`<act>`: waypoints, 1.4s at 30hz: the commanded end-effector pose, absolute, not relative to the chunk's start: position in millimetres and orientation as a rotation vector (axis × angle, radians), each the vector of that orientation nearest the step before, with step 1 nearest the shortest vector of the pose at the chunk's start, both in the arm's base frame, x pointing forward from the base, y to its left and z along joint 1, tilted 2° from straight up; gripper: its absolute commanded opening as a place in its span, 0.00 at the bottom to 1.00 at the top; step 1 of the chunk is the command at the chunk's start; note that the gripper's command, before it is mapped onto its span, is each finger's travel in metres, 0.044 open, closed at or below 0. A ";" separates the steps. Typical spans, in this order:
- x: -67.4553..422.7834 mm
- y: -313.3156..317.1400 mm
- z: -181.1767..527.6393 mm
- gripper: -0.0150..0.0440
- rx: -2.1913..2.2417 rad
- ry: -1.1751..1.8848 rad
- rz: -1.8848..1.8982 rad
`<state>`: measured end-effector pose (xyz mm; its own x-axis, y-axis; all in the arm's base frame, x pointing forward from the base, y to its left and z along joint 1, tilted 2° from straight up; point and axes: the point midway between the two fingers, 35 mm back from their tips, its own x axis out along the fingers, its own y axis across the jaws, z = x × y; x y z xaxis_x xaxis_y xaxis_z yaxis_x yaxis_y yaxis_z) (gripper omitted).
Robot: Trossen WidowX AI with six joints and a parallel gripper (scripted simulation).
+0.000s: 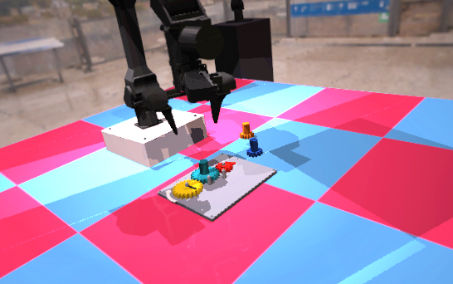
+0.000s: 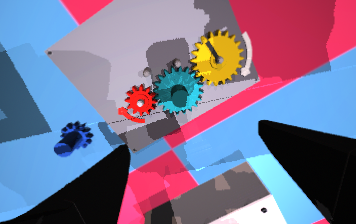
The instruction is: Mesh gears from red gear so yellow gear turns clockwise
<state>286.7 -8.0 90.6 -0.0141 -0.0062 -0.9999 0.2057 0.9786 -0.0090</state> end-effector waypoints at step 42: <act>286.1 73.7 103.9 1.00 0.164 1.575 -0.164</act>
